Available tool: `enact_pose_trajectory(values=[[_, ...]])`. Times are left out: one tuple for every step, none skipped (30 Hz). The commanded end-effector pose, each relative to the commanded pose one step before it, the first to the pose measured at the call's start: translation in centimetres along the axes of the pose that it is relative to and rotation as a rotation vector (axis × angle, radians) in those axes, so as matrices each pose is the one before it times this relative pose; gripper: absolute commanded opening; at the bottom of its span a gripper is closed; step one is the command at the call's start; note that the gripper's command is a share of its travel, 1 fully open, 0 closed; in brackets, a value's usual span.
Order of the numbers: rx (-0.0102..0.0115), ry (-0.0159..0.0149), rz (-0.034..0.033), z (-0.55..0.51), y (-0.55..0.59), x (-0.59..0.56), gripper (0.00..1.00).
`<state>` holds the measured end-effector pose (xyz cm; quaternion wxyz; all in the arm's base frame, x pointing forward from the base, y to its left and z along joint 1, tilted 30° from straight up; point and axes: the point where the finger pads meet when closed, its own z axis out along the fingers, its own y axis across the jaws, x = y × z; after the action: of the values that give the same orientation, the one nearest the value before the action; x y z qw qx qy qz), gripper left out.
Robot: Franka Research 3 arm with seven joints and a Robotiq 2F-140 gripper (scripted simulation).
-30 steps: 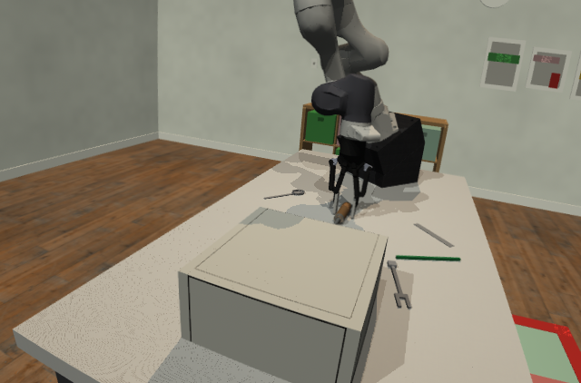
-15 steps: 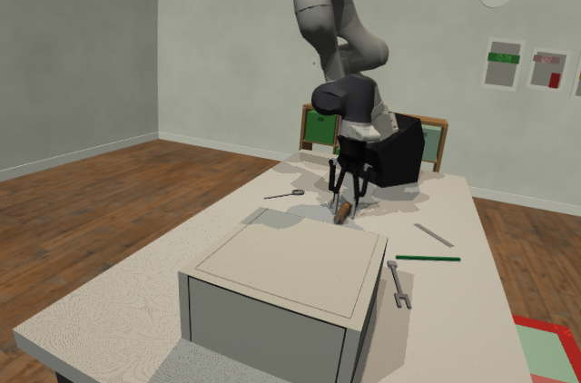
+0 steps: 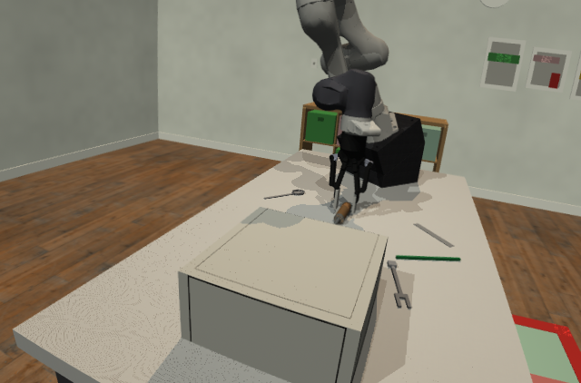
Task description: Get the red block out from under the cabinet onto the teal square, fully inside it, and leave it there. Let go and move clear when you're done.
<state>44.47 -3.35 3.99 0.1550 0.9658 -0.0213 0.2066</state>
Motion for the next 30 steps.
enact_pose_trajectory(values=[[-0.00228,-0.00399,-0.02816,-1.028,-0.04,0.076,0.34],[-0.00002,0.00001,0.0,-0.352,0.0,0.001,0.34],[-0.00001,0.0,0.0,-0.372,0.0,0.0,0.34],[0.00001,0.0,0.0,-0.39,0.0,0.0,0.34],[0.00002,-0.00001,0.0,-0.407,0.0,-0.001,0.34],[0.00001,0.0,0.0,-0.423,0.0,0.0,0.34],[-0.00002,0.00001,0.0,-0.436,0.0,0.001,0.34],[-0.00001,0.00001,0.0,-0.448,0.0,0.001,0.34],[0.0,0.0,0.0,0.0,0.0,0.0,0.34],[0.0,0.0,0.0,0.0,0.0,0.0,0.34],[-0.00001,0.00001,0.0,-0.458,0.0,0.0,0.34],[-0.00001,0.00001,0.0,-0.467,0.0,0.0,0.34],[-0.00001,0.00001,0.0,-0.473,0.0,0.0,0.34],[-0.00001,0.0,0.0,-0.479,0.0,0.0,0.34],[-0.00001,0.0,0.0,-0.483,0.0,0.0,0.34],[0.0,0.0,0.0,-0.485,0.0,0.0,0.34],[0.0,0.0,0.0,-0.486,0.0,0.0,0.34],[0.0,0.0,0.0,-0.485,0.0,0.0,0.34],[0.0,0.0,0.0,-0.483,0.0,0.0,0.34],[0.0,0.0,0.0,-0.479,0.0,0.0,0.34],[0.0,0.0,0.0,-0.474,0.0,0.0,0.34],[0.0,0.0,0.0,-0.467,0.0,0.0,0.34],[0.0,0.0,0.0,-0.458,0.0,0.0,0.34],[0.0,0.0,0.0,-0.448,0.0,0.0,0.34],[0.00001,-0.00001,0.0,-0.436,0.0,0.0,0.34],[0.0,0.0,0.0,0.0,0.0,0.0,0.34],[0.0,0.0,0.0,0.0,0.0,0.0,0.34],[0.00003,-0.00002,0.0,-0.422,-0.001,-0.001,0.34],[0.00004,-0.00003,-0.00001,-0.406,-0.001,-0.002,0.34],[-0.00003,0.00002,0.00001,-0.39,0.001,0.001,0.34]])
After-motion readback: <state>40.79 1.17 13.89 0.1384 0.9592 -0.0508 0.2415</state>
